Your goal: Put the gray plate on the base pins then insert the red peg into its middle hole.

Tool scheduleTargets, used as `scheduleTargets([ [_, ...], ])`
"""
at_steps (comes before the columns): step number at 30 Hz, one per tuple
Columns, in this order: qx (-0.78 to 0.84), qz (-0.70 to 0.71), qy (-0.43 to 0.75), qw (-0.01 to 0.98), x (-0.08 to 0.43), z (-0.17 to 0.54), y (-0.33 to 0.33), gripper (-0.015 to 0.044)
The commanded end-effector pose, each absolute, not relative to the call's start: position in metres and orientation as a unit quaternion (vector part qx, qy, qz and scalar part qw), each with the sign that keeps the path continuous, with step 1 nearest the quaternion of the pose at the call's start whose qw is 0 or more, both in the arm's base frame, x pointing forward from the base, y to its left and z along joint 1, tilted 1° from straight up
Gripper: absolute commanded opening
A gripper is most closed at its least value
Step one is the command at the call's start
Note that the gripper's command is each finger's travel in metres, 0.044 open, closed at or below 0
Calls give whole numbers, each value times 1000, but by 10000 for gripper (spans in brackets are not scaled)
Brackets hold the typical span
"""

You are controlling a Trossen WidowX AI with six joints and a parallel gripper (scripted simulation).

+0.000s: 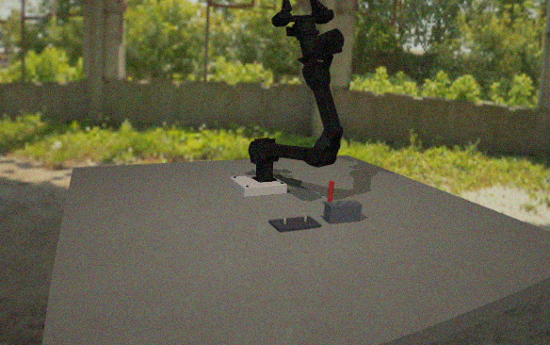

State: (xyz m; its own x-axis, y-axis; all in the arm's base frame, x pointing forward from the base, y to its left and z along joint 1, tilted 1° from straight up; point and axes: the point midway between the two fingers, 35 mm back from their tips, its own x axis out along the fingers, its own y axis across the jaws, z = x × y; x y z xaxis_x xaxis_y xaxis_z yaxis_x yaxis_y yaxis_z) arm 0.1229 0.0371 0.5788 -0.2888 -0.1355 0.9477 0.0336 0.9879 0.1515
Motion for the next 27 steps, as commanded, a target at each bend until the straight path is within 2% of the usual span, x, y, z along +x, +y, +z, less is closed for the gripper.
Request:
scheduleTargets([
  [1, 32, -71, -800, 595, 123, 579, 37, 426],
  [4, 72, -61, -798, 595, 116, 576, 38, 440],
  [12, 124, -137, -817, 546, 52, 586, 24, 440],
  [20, 221, -299, -775, 511, -20, 584, -44, 440],
  [27, 307, -388, -682, 538, -29, 566, -110, 440],
])
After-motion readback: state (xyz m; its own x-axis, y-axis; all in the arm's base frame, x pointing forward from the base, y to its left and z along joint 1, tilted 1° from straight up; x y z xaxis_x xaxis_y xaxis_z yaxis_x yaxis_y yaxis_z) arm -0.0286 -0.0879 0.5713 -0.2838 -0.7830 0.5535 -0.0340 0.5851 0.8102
